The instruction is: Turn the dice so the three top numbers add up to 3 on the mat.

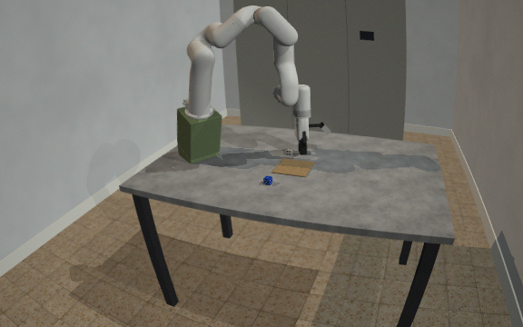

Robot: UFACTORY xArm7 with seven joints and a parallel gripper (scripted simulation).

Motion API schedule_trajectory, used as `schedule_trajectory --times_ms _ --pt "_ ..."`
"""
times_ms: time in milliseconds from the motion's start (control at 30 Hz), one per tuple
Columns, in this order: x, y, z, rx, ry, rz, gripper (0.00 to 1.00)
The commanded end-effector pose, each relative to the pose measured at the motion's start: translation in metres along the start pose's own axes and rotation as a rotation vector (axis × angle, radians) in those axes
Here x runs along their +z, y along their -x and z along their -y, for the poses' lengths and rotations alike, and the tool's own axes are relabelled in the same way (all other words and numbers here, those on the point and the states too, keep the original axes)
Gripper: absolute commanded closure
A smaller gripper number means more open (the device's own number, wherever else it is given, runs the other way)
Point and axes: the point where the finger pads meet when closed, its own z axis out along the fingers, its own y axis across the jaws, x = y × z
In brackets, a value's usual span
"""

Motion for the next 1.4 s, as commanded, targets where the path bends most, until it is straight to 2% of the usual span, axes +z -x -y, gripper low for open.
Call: schedule_trajectory --times_ms 0,800,1033,1367 --pt "-0.001 -0.001 0.0 0.0 -0.001 -0.003 0.79" --pt "-0.001 -0.001 0.0 0.0 -0.001 -0.003 0.79" --pt "-0.011 -0.001 0.0 0.0 -0.001 -0.003 0.79" --pt "-0.08 -0.001 0.0 0.0 -0.001 -0.003 0.79"
